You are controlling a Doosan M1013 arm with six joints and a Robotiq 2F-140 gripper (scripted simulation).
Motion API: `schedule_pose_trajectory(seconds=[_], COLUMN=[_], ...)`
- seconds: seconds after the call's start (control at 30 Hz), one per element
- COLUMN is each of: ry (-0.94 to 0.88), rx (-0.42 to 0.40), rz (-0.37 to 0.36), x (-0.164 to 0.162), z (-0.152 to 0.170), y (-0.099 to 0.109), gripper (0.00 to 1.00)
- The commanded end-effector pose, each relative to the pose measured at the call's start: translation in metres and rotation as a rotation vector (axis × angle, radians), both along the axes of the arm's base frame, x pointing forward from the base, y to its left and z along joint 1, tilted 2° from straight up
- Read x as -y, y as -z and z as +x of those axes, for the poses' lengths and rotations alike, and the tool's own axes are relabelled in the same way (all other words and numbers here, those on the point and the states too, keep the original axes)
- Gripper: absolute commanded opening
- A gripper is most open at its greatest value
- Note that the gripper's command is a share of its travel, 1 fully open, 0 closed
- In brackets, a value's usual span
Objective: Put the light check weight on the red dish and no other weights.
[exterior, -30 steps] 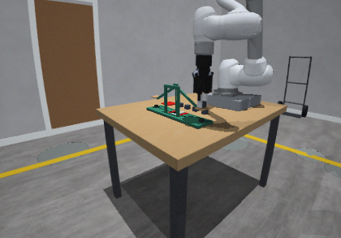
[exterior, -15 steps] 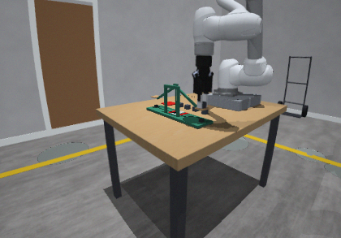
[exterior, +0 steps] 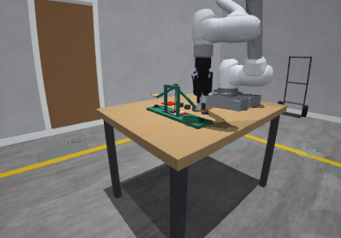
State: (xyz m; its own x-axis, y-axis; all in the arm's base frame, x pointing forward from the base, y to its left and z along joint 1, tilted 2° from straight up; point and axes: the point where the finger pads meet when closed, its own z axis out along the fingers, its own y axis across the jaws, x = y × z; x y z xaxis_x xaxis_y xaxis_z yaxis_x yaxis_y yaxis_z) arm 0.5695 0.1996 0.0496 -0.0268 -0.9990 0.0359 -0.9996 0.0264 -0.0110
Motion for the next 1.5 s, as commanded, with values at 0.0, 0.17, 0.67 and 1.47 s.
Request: schedule_pose_trajectory(seconds=[0.0, 0.17, 0.67, 1.47], ry=[0.000, 0.000, 0.000, 0.000], rx=[0.000, 0.000, 0.000, 0.000], rz=[0.000, 0.000, 0.000, 0.000], x=[0.001, 0.002, 0.007, 0.016], z=[0.000, 0.000, 0.000, 0.000], y=[0.002, 0.003, 0.011, 0.023], gripper=[0.24, 0.24, 0.24, 0.24])
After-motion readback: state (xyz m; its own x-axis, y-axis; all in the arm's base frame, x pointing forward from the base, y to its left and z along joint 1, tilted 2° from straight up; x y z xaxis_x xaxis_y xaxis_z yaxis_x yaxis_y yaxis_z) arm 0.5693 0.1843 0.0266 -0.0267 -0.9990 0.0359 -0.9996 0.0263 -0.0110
